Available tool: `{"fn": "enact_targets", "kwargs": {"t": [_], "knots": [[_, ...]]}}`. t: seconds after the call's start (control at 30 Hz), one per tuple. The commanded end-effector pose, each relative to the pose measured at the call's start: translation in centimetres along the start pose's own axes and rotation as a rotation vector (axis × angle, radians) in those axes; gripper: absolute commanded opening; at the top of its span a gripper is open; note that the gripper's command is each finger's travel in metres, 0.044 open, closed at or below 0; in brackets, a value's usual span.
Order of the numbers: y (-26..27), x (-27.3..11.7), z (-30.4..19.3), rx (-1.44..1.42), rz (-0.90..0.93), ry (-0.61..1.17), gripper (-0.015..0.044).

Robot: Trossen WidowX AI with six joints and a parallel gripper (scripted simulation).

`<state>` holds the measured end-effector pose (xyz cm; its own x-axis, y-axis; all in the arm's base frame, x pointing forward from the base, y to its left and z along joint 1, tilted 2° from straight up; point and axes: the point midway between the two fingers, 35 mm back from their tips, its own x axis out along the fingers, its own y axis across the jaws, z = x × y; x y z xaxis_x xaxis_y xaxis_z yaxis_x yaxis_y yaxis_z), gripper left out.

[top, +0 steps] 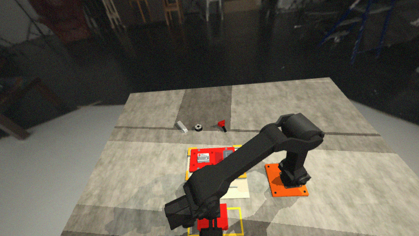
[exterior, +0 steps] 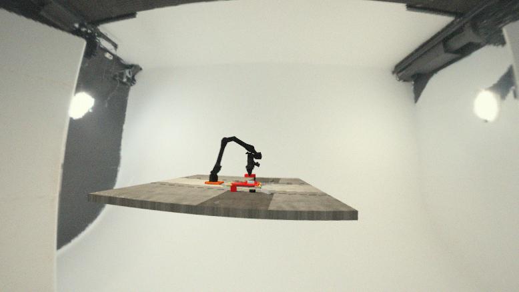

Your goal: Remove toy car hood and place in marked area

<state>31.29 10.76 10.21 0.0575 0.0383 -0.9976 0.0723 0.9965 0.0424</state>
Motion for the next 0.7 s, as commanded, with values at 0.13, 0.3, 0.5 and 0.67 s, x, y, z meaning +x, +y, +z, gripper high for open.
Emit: {"fn": "enact_targets", "kwargs": {"t": [0.13,0.3,0.5,0.67], "knots": [[0.0,0.6,-0.1,0.003,0.001,0.004,0.0000],[0.0,0.9,-0.1,0.003,0.001,0.004,0.0000],[0.0,1.3,-0.1,0.003,0.001,0.004,0.0000],[0.0,1.6,-0.2,0.003,0.001,0.004,0.0000]]}}
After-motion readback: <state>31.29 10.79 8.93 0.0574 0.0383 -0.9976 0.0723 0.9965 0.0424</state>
